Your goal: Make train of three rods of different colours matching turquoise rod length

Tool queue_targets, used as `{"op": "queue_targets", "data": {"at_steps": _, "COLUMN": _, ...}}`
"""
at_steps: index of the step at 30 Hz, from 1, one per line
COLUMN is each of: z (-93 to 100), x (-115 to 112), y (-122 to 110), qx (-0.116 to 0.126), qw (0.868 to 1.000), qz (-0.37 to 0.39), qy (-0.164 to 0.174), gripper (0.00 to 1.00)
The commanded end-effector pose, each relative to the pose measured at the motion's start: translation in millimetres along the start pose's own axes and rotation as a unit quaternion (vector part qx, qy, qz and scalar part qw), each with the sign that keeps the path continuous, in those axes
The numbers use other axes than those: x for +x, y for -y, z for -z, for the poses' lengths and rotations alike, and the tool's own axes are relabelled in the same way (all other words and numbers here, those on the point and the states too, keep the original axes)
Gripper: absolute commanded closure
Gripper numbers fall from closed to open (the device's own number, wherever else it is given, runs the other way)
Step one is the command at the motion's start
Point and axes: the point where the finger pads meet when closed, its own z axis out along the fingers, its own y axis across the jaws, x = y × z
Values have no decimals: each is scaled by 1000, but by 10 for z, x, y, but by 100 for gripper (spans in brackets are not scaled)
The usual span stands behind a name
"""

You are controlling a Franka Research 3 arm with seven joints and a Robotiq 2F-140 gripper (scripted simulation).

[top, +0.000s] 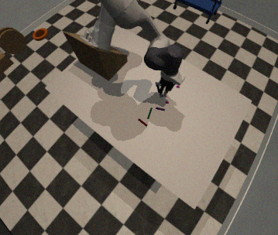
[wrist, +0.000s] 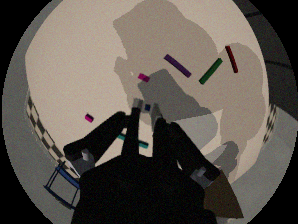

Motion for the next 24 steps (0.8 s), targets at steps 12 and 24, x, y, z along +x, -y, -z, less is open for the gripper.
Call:
{"op": "queue_targets", "data": {"at_steps": 12, "z": -5, "x": 14, "y": 4, "qx": 1, "qw": 1000, "qz": -2, "qy": -1, "gripper": 97}}
{"op": "queue_targets", "data": {"at_steps": 24, "z": -5, "x": 14, "y": 4, "qx": 1, "qw": 1000, "qz": -2, "qy": -1, "gripper": 97}}
